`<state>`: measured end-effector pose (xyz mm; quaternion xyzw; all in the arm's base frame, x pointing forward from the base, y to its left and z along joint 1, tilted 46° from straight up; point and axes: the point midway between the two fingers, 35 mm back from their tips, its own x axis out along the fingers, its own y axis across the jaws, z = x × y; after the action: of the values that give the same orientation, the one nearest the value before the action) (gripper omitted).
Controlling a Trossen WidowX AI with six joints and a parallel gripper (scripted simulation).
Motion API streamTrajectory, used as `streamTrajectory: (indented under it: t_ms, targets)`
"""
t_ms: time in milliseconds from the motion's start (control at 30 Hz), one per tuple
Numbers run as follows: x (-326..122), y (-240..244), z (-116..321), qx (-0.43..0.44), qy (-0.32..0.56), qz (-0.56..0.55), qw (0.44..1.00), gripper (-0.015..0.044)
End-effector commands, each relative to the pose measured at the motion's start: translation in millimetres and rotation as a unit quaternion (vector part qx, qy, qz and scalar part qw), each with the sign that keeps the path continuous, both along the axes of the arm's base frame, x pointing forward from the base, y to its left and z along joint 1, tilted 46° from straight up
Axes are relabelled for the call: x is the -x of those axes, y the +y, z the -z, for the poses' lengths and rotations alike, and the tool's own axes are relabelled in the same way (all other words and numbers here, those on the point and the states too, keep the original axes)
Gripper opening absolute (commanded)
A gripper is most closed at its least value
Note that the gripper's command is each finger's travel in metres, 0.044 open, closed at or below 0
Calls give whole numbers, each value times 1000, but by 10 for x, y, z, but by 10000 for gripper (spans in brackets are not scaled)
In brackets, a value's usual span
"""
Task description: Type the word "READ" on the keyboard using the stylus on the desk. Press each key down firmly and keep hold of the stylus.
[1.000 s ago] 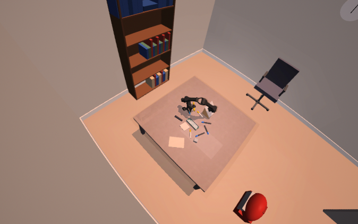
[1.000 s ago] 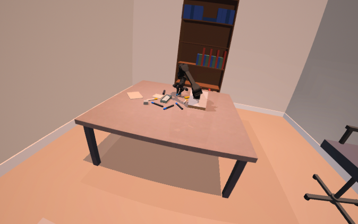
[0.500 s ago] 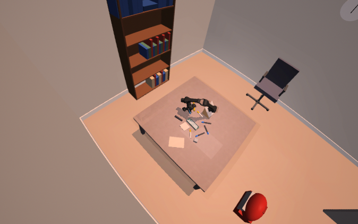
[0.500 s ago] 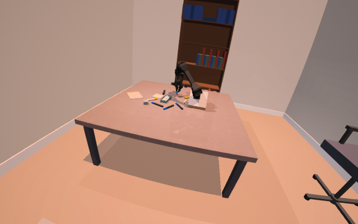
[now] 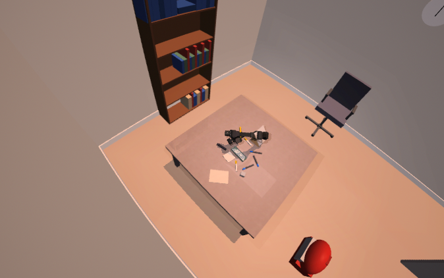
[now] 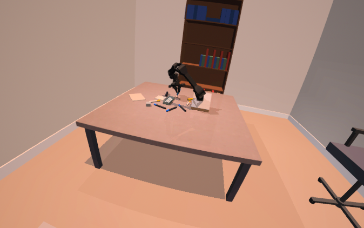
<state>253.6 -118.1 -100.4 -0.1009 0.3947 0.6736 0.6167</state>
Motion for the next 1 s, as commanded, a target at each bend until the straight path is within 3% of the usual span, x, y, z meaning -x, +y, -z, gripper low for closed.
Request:
streamTrajectory:
  t_ms: [0,467,967]
  targets:
    - [-67,58,-116,45,15,-30,998,0]
    - [-388,314,-566,227,26,-108,968,0]
    - [-711,694,-1179,418,-38,-125,899,0]
